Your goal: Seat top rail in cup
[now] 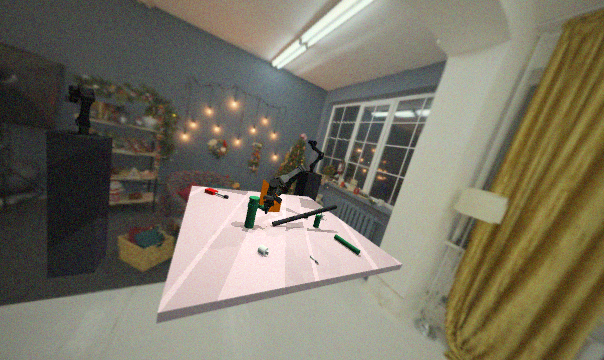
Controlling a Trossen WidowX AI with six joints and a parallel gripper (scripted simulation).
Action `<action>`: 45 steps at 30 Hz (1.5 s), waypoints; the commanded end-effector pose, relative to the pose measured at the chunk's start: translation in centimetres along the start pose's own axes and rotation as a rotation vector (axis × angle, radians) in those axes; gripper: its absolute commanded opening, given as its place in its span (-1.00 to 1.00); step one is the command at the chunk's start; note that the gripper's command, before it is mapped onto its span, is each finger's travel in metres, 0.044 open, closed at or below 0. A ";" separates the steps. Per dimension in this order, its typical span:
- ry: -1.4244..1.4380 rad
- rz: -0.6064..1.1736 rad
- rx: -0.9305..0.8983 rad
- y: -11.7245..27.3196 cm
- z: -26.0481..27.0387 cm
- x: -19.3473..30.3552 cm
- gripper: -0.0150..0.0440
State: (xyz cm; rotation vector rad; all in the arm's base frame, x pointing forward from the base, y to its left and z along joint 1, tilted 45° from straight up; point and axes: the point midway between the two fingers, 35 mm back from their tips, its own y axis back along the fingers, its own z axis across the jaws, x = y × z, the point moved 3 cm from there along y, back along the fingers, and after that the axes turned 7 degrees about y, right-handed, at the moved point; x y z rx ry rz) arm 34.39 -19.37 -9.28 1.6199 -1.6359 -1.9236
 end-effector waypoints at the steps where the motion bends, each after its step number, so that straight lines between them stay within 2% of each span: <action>1: 0.028 -0.015 0.002 0.2 0.3 0.1 -0.49; 45: 0.344 -0.194 0.023 1.7 3.2 1.0 -0.49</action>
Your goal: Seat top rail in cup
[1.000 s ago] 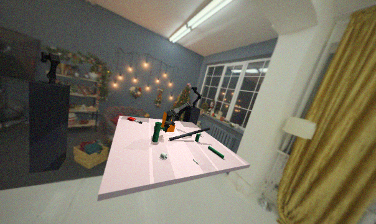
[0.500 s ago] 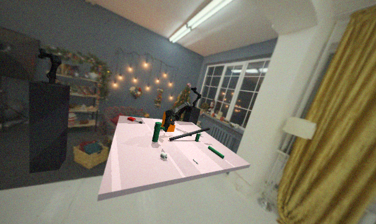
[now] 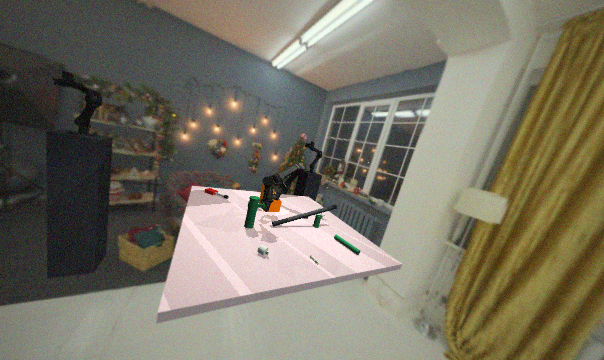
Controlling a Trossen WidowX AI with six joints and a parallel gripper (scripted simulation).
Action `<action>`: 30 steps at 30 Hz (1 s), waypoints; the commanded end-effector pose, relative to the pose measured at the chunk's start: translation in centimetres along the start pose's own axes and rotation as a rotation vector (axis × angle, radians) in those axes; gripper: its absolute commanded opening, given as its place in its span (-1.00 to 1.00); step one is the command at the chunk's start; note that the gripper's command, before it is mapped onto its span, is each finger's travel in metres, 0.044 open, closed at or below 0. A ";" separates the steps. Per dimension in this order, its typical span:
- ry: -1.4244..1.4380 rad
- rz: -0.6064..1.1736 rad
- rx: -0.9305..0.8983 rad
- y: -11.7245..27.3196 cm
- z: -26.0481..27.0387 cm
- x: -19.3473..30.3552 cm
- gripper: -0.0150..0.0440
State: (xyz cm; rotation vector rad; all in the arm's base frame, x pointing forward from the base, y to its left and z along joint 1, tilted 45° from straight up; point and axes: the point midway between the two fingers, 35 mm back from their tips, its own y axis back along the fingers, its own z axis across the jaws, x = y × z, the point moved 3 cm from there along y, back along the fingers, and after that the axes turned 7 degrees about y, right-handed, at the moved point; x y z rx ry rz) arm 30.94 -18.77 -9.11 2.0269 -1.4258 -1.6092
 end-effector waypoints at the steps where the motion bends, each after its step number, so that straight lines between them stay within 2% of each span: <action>1: 0.022 -0.011 0.002 0.2 0.2 0.1 -0.49; 30: 0.085 -0.044 0.006 0.5 0.8 0.1 -0.49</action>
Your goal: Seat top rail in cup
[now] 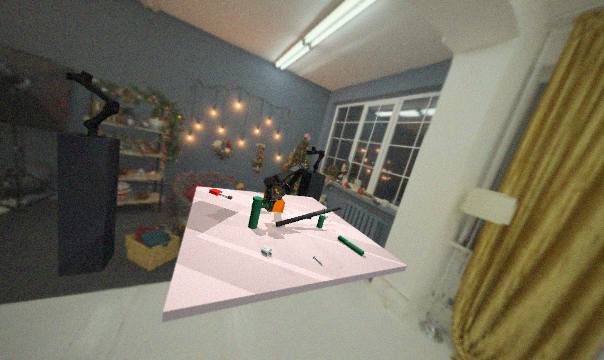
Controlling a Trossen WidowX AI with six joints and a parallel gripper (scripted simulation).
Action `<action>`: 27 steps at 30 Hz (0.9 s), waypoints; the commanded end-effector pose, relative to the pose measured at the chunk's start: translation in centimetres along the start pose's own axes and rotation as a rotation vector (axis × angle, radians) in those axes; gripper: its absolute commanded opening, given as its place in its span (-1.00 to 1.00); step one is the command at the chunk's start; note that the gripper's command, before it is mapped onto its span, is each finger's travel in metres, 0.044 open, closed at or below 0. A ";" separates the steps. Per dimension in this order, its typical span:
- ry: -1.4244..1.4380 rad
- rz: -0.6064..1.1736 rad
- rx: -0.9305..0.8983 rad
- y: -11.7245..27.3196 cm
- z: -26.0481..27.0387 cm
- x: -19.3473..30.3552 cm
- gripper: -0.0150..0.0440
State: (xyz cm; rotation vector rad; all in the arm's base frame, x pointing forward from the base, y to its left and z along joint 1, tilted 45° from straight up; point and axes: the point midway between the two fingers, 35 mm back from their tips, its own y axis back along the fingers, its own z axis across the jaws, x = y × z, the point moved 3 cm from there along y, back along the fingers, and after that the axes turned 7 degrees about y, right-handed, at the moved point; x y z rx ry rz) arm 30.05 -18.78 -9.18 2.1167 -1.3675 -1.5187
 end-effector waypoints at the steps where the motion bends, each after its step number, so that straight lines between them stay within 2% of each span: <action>1: 0.001 0.000 0.000 0.0 0.0 0.0 -0.49; 5: 0.001 0.000 0.000 0.0 0.0 0.0 -0.49; 15: 0.001 0.000 0.000 0.0 0.0 0.0 0.40; 22: 0.000 -0.001 0.000 1.4 -1.1 -1.4 1.00; 27: -0.001 -0.002 0.000 2.8 -2.0 -2.9 1.00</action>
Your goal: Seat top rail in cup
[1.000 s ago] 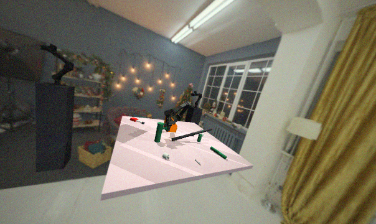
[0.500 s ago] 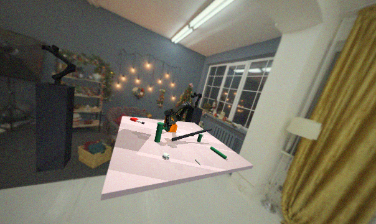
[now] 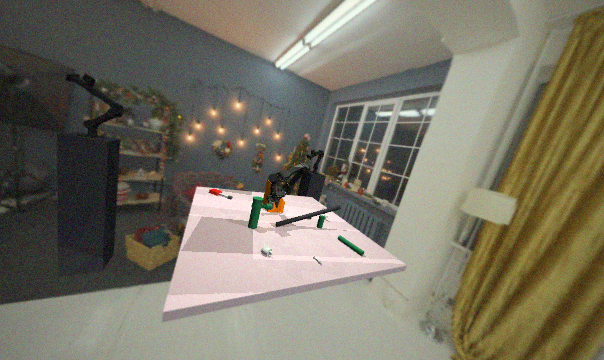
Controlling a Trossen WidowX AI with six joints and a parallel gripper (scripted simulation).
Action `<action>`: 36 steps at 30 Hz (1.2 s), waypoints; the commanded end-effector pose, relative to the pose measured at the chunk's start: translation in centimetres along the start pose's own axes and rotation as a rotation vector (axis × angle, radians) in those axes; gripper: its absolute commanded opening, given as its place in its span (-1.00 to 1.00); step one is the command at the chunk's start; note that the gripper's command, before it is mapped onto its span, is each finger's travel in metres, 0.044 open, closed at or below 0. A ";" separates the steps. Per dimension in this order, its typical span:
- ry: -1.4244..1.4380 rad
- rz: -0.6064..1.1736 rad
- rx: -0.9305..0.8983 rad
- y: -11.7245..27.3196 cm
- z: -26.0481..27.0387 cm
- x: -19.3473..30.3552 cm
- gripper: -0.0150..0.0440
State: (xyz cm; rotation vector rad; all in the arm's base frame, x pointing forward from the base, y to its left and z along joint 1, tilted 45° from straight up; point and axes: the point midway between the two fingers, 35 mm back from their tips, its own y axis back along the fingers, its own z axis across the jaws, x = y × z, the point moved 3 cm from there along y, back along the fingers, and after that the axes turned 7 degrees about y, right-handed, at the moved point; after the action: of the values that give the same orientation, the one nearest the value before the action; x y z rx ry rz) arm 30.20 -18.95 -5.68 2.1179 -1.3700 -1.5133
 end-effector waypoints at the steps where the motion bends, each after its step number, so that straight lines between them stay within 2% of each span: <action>1: -0.005 -0.004 -0.002 0.9 -0.5 -1.1 1.00; 7: -0.059 0.003 0.002 1.5 -1.1 -1.6 1.00; 24: -1.620 0.026 0.011 9.8 -5.3 -12.8 1.00; 36: -1.636 0.027 0.011 9.9 -5.3 -12.9 1.00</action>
State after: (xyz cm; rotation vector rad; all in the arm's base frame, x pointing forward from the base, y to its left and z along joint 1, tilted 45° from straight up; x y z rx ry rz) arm 28.47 -16.37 11.15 0.4858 -1.5396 -3.3030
